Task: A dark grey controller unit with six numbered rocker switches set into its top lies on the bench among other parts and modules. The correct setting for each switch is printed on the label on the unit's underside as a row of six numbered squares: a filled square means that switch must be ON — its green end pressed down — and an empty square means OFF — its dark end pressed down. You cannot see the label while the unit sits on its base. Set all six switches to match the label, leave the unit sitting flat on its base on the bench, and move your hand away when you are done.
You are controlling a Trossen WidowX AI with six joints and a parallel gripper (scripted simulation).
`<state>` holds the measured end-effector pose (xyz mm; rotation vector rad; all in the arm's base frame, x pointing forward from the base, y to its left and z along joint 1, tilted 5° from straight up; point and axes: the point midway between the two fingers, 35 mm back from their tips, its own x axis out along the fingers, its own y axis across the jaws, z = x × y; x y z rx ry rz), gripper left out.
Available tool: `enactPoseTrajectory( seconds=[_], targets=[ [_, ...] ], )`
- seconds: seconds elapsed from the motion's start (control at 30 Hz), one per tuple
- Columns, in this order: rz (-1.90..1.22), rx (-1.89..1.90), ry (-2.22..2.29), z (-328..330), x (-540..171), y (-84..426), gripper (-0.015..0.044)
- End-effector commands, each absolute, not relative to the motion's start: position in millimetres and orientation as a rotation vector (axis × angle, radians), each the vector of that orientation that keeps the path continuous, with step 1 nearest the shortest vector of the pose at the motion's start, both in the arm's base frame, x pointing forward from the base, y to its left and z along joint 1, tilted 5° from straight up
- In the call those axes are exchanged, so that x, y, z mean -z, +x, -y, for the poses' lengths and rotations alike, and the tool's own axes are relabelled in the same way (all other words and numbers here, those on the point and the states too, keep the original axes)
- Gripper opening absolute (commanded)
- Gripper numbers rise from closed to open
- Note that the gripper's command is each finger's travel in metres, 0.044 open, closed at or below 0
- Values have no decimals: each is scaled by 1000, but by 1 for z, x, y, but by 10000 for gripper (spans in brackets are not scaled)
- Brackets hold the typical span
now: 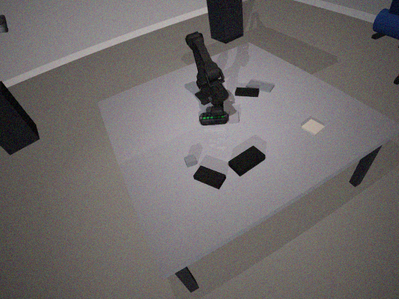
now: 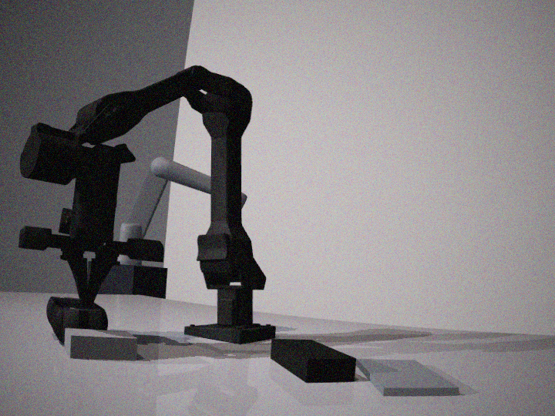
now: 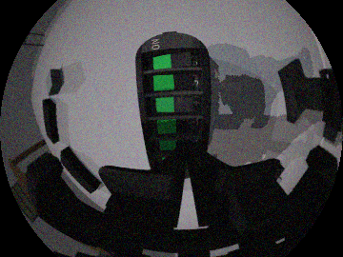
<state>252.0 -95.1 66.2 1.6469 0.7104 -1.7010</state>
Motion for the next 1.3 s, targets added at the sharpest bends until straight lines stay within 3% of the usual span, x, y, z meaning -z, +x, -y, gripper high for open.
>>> enactPoseTrajectory(
  seconds=[0.0, 0.33, 1.27],
  targets=[
    [-715, 1699, 1644, 95, -65, 252, 0],
    [-715, 1699, 1644, 91, -110, 251, 0],
    [-713, 1700, 1642, 121, -116, 240, 0]
  ],
)
